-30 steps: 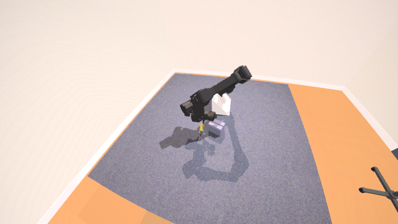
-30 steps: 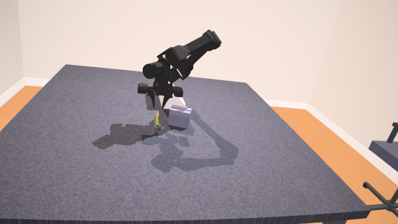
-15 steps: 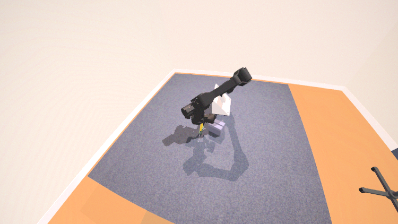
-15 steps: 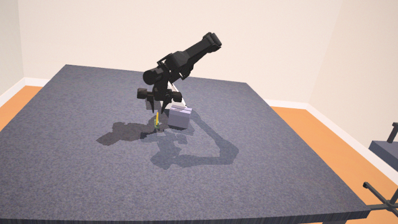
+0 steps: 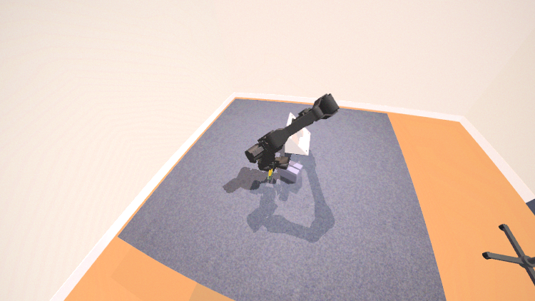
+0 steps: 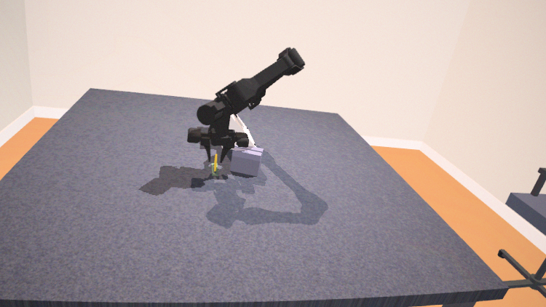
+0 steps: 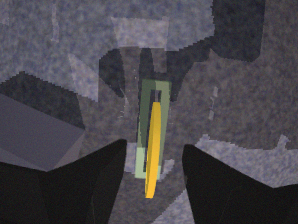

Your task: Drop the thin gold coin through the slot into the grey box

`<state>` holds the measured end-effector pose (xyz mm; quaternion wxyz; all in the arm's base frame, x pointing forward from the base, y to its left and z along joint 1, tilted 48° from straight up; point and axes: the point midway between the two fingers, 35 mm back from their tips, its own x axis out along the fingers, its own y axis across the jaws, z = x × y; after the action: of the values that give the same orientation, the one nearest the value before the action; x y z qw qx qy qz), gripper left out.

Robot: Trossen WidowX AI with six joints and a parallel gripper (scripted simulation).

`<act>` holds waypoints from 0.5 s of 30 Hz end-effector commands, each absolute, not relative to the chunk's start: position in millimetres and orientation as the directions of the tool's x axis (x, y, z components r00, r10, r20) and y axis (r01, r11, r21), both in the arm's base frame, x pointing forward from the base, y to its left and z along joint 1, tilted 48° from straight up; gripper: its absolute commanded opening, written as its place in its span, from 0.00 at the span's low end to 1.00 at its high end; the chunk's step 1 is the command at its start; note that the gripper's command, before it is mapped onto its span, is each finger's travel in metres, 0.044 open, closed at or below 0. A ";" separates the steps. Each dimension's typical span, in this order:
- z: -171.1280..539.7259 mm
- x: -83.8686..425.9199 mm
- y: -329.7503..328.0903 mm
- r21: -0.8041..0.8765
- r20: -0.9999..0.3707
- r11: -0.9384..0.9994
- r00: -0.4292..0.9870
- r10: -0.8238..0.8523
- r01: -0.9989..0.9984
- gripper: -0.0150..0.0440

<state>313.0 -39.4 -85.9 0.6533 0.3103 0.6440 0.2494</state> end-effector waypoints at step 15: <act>-100.1 311.6 -22.0 0.733 -0.679 0.675 0.044 0.733 0.079 0.39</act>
<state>311.8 -23.4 -99.2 0.6514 0.3113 0.6446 0.2516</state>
